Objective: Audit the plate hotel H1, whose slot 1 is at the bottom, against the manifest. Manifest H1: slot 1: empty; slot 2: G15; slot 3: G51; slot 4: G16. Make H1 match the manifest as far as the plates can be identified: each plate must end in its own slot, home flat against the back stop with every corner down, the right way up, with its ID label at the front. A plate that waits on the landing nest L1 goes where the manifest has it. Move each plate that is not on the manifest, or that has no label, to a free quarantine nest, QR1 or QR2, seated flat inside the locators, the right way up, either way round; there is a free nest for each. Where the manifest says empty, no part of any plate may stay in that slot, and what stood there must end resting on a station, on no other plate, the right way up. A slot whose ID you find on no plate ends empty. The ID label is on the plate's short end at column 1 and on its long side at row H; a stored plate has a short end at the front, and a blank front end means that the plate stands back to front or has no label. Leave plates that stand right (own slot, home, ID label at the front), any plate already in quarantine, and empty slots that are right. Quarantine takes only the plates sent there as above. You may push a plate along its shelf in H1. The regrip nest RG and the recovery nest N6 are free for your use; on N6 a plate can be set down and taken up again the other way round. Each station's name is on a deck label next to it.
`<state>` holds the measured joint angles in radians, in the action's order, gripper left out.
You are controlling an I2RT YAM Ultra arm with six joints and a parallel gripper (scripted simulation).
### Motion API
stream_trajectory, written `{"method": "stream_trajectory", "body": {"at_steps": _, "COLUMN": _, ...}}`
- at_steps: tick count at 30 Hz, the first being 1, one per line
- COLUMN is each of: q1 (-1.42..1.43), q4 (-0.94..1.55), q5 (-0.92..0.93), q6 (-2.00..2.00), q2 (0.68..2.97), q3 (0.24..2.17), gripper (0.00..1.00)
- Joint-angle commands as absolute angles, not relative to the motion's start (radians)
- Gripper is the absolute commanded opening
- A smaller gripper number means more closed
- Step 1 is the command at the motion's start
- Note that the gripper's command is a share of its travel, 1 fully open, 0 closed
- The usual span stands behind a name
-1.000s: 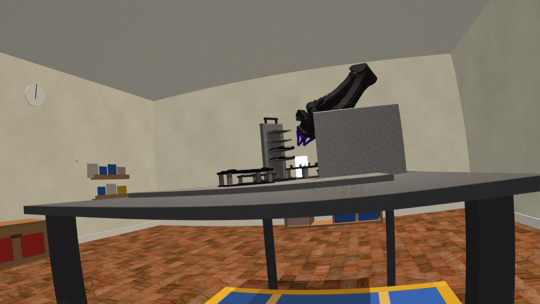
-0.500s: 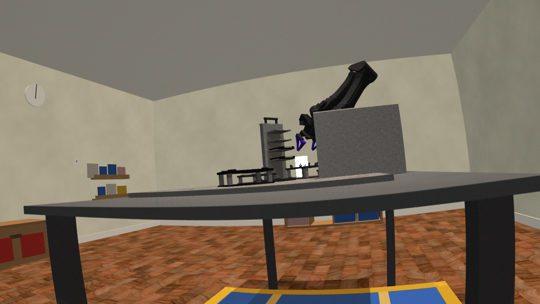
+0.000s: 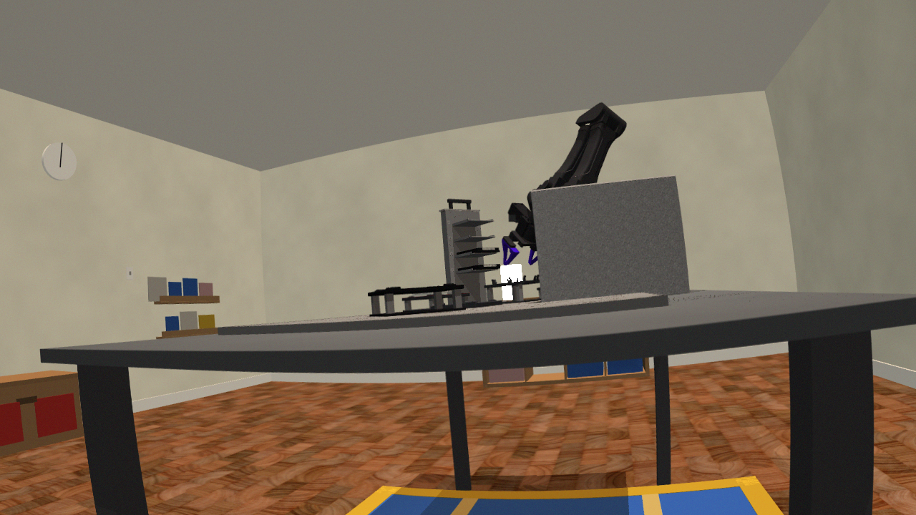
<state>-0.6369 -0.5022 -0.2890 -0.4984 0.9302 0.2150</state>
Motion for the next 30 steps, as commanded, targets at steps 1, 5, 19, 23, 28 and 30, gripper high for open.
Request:
{"method": "stream_trajectory", "body": {"at_steps": 1, "q1": -0.635, "q4": -0.523, "q5": -0.274, "q6": -0.501, "q2": 0.935, "q3": 0.222, "gripper": 1.00}}
{"method": "stream_trajectory", "body": {"at_steps": 5, "q1": -0.630, "q4": -0.529, "q5": -0.279, "q6": -0.500, "q2": 0.959, "q3": 0.241, "gripper": 1.00}}
{"method": "stream_trajectory", "body": {"at_steps": 19, "q1": -0.618, "q4": -0.541, "q5": -0.290, "q6": -0.497, "q2": 1.030, "q3": 0.299, "gripper": 1.00}}
{"method": "stream_trajectory", "body": {"at_steps": 23, "q1": -0.614, "q4": -0.542, "q5": -0.294, "q6": -0.497, "q2": 1.051, "q3": 0.319, "gripper": 1.00}}
{"method": "stream_trajectory", "body": {"at_steps": 28, "q1": -0.610, "q4": -0.543, "q5": -0.298, "q6": -0.496, "q2": 1.077, "q3": 0.344, "gripper": 1.00}}
{"method": "stream_trajectory", "body": {"at_steps": 30, "q1": -0.609, "q4": -0.543, "q5": -0.299, "q6": -0.495, "q2": 1.088, "q3": 0.354, "gripper": 1.00}}
